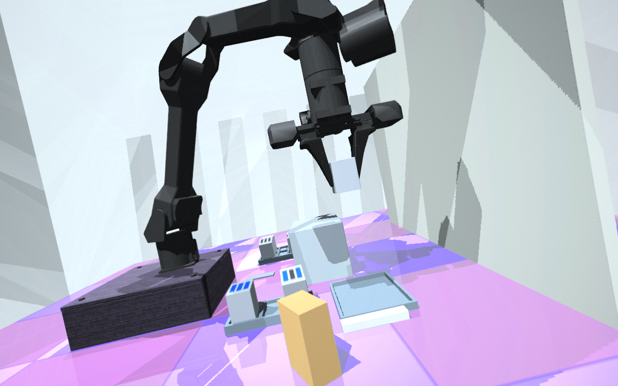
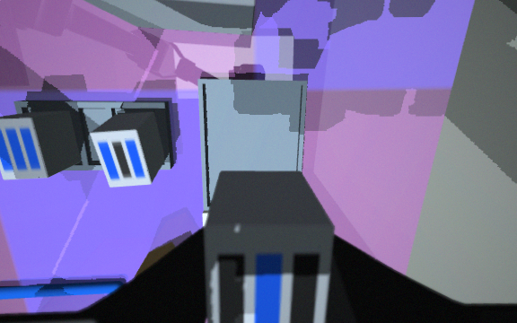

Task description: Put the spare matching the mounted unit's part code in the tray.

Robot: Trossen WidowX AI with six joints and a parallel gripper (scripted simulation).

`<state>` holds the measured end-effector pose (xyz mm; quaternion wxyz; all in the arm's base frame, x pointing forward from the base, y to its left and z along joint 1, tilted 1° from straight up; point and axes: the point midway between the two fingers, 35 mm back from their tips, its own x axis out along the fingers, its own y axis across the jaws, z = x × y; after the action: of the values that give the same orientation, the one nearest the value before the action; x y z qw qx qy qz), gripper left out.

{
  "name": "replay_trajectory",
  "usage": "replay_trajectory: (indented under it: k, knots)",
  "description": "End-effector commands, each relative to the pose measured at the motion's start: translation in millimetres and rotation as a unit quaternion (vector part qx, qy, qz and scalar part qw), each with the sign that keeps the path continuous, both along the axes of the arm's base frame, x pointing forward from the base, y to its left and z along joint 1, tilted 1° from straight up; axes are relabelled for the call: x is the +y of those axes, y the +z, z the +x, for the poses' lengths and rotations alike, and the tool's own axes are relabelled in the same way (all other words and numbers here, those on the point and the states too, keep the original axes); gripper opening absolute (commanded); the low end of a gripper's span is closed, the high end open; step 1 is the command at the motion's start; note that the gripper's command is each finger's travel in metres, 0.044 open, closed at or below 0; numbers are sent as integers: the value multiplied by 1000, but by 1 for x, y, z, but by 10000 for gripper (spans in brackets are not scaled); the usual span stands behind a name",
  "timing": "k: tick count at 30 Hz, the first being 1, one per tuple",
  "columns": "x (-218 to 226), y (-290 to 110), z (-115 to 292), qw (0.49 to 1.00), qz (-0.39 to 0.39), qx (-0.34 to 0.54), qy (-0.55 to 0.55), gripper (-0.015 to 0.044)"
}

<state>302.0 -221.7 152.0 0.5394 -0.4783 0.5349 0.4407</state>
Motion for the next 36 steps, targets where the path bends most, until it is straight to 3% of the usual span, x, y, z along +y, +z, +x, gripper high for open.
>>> replay_trajectory:
  k: [1, 36]
  knots:
    - [-5, 1, -2, 1000, 0, -1, 8, 0]
    - [-9, -31, 4, 1000, -1, -1, 8, 0]
